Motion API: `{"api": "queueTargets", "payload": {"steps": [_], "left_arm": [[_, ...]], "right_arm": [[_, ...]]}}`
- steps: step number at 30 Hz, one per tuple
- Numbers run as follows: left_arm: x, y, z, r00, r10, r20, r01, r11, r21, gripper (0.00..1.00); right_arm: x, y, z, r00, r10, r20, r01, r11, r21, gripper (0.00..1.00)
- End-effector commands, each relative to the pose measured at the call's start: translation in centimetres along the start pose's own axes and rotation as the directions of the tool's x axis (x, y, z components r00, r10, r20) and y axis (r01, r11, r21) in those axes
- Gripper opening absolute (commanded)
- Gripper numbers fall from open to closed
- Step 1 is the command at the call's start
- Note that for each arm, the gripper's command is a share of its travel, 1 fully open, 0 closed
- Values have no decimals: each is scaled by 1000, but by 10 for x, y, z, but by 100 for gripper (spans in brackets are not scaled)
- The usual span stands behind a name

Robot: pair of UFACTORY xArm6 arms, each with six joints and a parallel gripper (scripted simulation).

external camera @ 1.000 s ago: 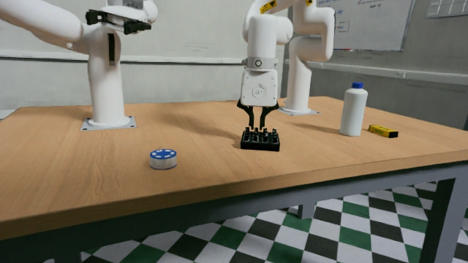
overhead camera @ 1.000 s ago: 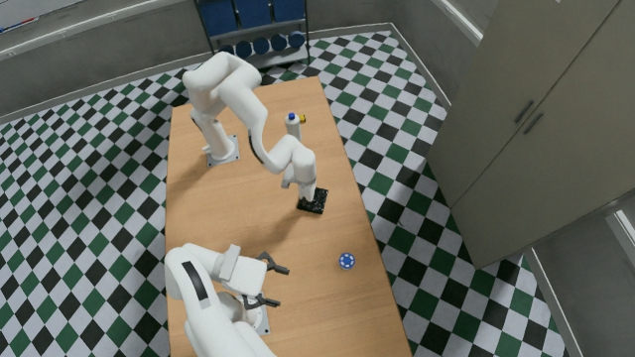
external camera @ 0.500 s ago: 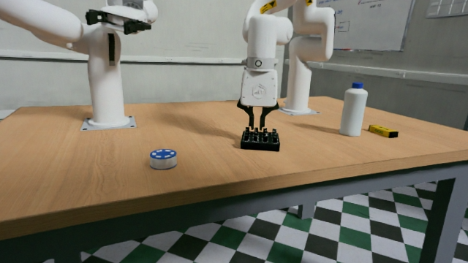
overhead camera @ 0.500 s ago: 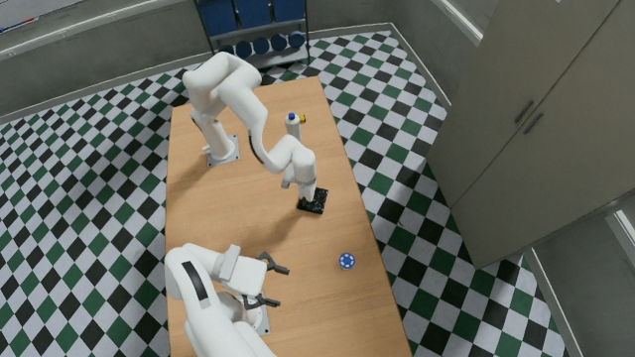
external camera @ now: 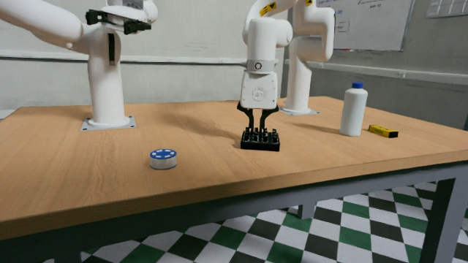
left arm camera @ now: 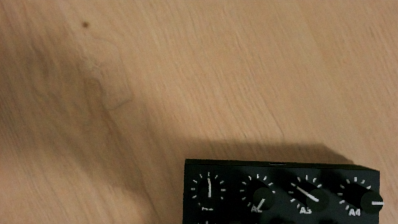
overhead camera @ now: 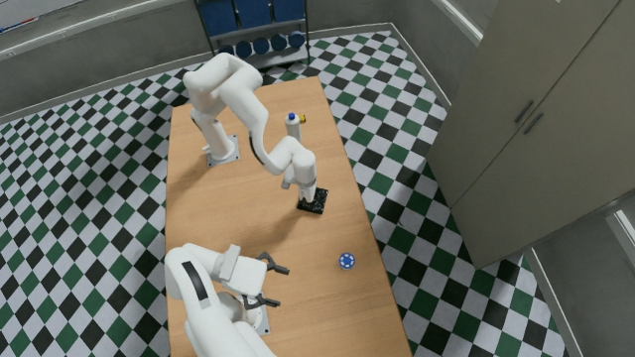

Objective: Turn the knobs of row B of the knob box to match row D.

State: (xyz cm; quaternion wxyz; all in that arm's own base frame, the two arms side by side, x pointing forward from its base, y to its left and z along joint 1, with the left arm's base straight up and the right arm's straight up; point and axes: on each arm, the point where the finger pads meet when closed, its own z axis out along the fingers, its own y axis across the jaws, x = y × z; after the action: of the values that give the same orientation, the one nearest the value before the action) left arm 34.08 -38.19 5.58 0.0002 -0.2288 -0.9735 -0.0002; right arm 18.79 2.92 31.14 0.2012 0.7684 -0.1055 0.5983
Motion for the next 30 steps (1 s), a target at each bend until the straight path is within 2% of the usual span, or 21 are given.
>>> {"api": "queueTargets", "payload": {"steps": [1,17,18,30], "left_arm": [[-2,-1,1,1000,0,5,0,1000,2,21],[-2,-1,1,1000,0,5,0,1000,2,21],[-2,-1,1,1000,0,5,0,1000,2,10],[-2,-1,1,1000,0,5,0,1000,2,10]], "right_arm": [[1,0,0,1000,1,1,-1,1000,0,100],[1,0,0,1000,1,1,-1,1000,0,100],[1,0,0,1000,1,1,-1,1000,0,100],[1,0,0,1000,1,1,-1,1000,0,100]]}}
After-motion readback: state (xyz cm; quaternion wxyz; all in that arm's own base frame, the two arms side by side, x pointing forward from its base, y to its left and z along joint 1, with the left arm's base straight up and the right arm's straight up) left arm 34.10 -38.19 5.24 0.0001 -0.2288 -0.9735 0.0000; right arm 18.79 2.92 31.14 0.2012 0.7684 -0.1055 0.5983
